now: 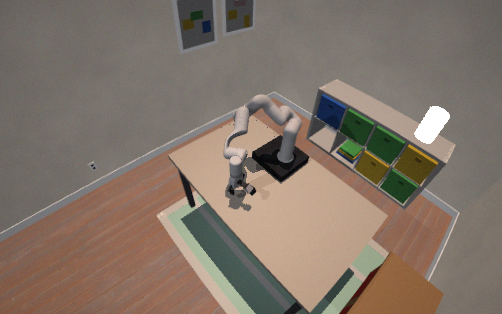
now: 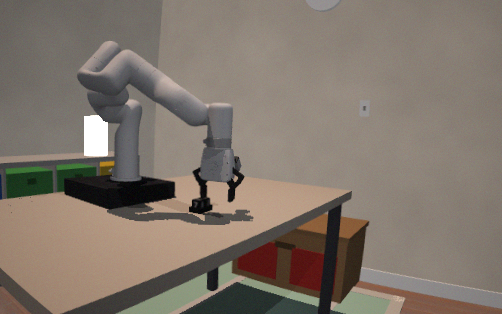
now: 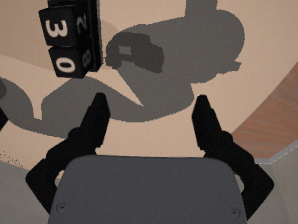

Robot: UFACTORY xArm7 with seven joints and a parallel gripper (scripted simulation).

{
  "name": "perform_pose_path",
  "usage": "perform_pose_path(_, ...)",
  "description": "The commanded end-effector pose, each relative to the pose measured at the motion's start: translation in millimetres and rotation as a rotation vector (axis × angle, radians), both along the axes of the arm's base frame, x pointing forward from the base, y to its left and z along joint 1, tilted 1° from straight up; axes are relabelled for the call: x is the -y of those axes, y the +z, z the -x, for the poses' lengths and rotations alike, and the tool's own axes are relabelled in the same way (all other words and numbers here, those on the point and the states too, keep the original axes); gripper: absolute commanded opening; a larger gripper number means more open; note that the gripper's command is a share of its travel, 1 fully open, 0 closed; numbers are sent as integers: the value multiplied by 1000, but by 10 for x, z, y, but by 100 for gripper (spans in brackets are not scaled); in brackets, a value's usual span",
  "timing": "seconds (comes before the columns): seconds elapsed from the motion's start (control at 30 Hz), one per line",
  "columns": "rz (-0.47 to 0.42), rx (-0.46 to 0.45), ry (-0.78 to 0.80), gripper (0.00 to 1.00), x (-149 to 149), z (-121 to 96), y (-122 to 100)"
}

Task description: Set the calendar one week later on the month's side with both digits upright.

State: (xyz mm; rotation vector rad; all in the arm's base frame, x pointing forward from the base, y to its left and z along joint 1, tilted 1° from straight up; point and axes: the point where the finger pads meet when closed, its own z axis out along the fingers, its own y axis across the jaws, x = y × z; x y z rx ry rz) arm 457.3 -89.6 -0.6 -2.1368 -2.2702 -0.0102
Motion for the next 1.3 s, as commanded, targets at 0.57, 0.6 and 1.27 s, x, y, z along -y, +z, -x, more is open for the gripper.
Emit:
perform_pose_path(0.57, 4, -1, -241, 100, 299, 7, -77)
perform_pose_path(0.6, 4, -1, -241, 100, 298, 7, -106)
perform_pose_path(1.27, 4, -1, -241, 100, 295, 8, -282)
